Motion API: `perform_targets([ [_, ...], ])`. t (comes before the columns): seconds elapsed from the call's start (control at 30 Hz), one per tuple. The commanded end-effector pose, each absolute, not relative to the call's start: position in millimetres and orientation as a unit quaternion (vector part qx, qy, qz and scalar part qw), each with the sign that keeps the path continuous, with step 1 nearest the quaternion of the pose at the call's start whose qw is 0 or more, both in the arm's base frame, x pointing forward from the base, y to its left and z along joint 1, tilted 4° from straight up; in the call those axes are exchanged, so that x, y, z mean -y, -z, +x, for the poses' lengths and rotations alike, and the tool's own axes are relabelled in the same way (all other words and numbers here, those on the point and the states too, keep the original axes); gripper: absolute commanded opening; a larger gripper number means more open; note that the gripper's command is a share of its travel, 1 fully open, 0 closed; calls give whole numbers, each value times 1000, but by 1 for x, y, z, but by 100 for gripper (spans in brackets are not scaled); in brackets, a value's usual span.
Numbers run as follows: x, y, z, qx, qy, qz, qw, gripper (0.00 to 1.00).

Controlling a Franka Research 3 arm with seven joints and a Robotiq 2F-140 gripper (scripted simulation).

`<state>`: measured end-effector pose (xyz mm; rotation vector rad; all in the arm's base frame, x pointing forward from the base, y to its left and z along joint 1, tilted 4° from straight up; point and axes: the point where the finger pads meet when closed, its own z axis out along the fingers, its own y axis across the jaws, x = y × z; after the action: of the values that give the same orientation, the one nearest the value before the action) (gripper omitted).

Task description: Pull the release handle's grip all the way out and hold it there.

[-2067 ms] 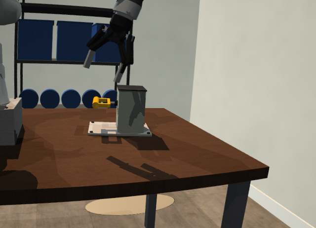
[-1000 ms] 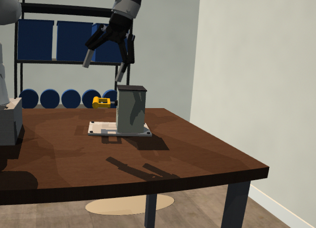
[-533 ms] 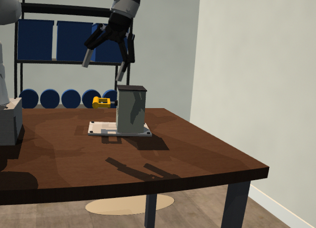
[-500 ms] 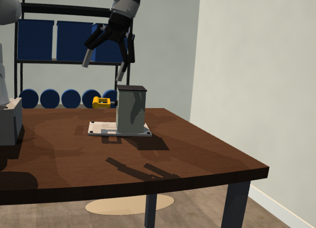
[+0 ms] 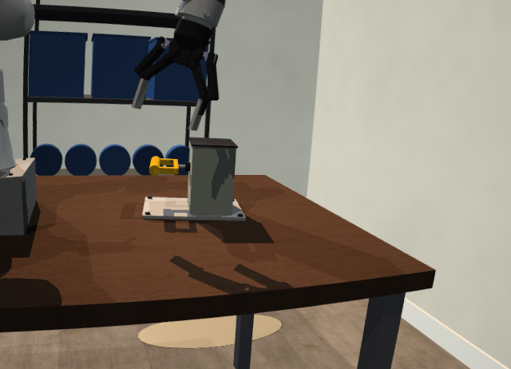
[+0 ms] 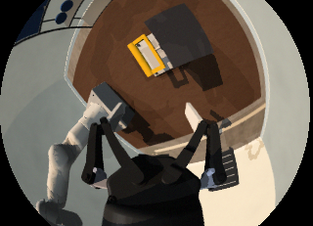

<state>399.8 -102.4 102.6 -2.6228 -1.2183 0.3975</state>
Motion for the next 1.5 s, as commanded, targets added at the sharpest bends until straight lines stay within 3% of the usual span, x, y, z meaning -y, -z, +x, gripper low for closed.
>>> perform_targets([
  [0.0,97,-99,400,441,-127,-882,107,100],
  [0.6,5,-76,399,609,-40,-790,51,100],
  [1.47,-17,-78,399,641,-14,-766,37,100],
])
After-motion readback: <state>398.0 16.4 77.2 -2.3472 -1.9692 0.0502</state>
